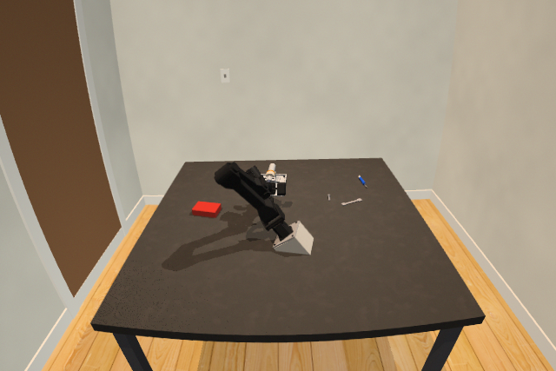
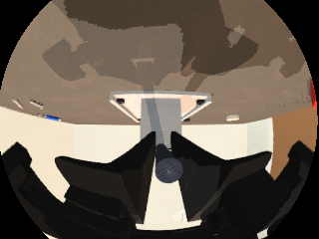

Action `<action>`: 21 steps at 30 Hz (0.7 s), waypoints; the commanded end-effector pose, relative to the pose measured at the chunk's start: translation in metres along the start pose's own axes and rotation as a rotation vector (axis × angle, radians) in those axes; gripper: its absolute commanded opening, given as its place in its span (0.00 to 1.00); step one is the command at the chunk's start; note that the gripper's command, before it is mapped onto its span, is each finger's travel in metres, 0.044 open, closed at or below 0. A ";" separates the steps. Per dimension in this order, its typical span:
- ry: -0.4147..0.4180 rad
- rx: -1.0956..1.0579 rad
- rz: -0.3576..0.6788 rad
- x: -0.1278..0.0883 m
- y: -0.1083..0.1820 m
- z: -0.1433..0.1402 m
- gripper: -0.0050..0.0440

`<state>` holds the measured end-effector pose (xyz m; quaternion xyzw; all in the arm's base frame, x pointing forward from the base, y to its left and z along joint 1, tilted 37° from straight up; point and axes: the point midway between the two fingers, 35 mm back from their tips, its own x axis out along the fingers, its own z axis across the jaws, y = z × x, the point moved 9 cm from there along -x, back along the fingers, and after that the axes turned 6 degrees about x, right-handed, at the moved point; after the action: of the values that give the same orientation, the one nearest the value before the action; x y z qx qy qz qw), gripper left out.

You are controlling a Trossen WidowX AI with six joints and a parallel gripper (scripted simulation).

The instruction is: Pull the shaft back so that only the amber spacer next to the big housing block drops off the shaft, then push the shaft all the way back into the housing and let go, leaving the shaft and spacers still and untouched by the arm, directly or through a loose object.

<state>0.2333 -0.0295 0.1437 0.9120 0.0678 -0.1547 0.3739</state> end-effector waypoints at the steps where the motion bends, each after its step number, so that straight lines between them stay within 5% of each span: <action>1: -0.002 0.005 0.001 -0.001 -0.001 0.000 0.10; 21: -0.002 0.005 0.001 -0.003 -0.002 0.001 0.10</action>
<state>0.2312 -0.0288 0.1435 0.9120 0.0678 -0.1547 0.3739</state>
